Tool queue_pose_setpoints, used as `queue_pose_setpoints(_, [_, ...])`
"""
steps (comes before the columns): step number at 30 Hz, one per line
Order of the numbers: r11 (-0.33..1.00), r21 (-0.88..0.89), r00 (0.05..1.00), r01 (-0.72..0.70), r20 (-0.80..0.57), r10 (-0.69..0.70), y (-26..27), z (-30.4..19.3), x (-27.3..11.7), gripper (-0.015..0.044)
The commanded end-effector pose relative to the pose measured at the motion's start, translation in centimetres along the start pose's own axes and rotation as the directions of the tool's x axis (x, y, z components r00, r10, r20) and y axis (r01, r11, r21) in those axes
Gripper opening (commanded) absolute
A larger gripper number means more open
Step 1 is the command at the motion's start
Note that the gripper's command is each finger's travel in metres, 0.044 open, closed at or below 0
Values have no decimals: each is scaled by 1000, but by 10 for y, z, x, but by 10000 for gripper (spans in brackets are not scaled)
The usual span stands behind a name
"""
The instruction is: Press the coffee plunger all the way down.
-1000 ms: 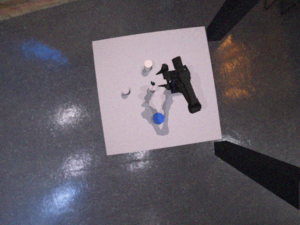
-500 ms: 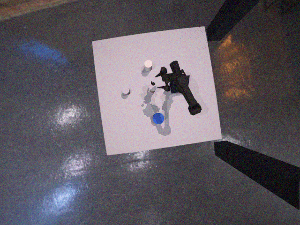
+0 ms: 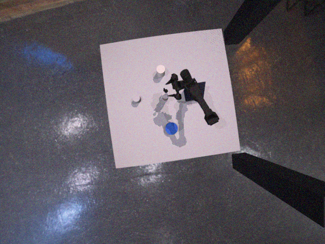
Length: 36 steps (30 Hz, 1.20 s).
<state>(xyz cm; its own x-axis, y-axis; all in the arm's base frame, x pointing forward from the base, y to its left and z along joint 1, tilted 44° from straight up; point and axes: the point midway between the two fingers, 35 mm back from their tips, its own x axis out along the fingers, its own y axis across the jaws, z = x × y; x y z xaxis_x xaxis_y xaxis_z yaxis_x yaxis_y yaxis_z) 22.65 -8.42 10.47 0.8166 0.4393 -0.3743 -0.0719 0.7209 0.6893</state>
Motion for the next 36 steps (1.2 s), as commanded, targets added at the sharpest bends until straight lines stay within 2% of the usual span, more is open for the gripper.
queue_pose_setpoints(1, [1000, 1, 1000, 3, 2, -3, 1, -1, 6, 440])
queue_pose_setpoints(7, [1000, 1, 1000, -4, 8, 4, 3, 0, 13, 440])
queue_pose_setpoints(19, [1000, 1, 1000, -4, 8, 4, 3, 0, 13, 125])
queue_pose_setpoints(36, [1000, 2, 1000, -1, 3, 1, 0, -6, 19, 117])
